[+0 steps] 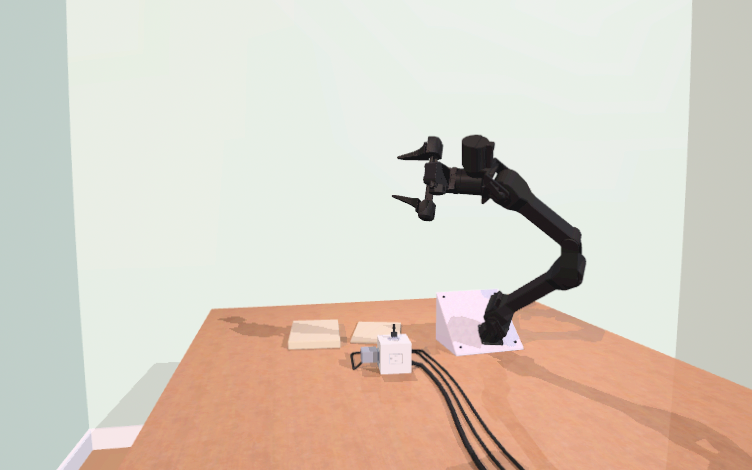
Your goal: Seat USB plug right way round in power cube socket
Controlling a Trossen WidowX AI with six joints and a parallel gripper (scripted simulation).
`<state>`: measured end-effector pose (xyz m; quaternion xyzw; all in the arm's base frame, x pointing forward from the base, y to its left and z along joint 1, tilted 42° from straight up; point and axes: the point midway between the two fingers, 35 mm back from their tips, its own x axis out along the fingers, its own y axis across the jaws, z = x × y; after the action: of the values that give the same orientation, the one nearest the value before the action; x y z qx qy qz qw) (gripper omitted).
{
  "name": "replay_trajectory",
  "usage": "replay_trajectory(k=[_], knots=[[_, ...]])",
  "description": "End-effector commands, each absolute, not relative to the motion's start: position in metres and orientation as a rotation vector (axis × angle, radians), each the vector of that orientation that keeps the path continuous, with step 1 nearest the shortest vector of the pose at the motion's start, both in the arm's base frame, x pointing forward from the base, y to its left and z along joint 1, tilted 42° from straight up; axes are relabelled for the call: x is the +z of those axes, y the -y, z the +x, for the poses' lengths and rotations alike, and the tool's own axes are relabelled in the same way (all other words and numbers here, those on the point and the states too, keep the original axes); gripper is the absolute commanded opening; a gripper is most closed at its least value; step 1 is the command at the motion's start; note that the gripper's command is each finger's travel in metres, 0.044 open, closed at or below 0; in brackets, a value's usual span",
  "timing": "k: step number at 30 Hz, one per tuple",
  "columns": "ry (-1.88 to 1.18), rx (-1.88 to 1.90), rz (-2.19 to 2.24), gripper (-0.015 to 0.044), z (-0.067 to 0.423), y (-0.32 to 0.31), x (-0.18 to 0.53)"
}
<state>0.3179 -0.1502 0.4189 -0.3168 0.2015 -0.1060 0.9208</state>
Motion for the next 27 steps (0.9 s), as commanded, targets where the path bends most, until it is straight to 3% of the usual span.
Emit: replay_trajectory(k=[1, 8, 15, 27], knots=[[-0.612, 0.054, -0.729, 0.0440, 0.343, 0.135, 0.347], [-0.825, 0.740, -0.811, 0.0440, 0.348, 0.076, 0.225], [-0.731, 1.466, -0.663, 0.0440, 0.312, 0.002, 0.153], [-0.702, 1.537, -0.628, 0.0440, 0.311, -0.004, 0.146]])
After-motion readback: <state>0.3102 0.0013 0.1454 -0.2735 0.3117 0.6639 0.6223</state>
